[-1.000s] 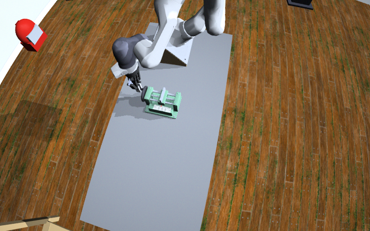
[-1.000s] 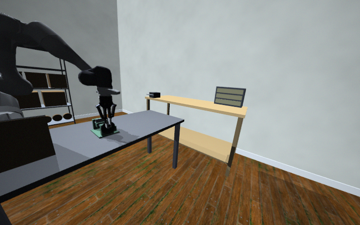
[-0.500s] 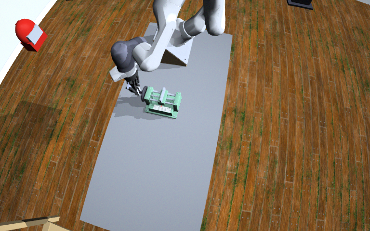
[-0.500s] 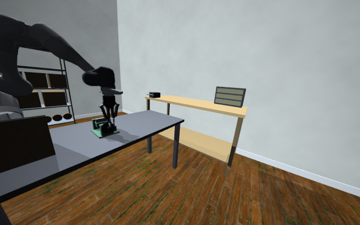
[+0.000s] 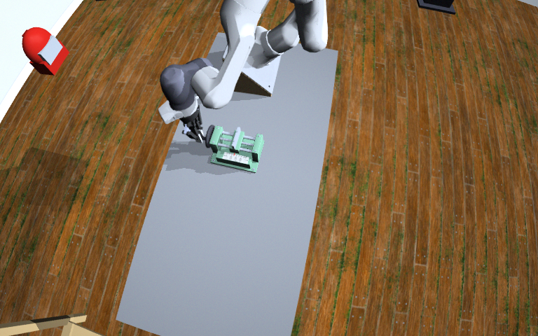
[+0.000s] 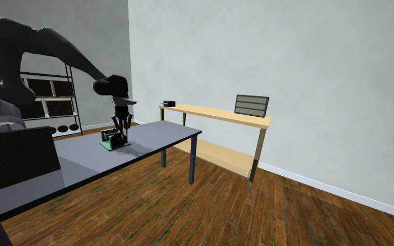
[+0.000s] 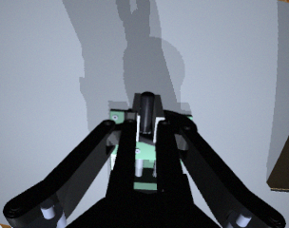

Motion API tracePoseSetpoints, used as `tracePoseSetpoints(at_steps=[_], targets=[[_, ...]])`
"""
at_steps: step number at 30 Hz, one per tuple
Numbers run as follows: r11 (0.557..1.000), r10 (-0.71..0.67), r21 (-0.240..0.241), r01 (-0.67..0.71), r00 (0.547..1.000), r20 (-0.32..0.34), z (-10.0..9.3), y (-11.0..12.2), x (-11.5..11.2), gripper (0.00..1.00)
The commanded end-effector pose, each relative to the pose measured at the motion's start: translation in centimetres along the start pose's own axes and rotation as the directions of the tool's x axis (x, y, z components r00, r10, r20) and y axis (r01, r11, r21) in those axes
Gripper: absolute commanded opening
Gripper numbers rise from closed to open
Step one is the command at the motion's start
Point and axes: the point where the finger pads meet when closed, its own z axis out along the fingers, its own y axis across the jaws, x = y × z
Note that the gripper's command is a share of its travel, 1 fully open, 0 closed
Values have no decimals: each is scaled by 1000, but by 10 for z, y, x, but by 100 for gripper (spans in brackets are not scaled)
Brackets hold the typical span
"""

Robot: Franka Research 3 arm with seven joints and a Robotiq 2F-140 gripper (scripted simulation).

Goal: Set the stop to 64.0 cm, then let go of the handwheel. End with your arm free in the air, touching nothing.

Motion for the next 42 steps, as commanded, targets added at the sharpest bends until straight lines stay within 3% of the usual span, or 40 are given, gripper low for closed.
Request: tracePoseSetpoints(at_steps=[1, 42], targets=[[1000, 5, 2, -5, 1000, -2, 4, -3, 1, 4], [1000, 5, 2, -5, 1000, -2, 34, -9, 1, 4]])
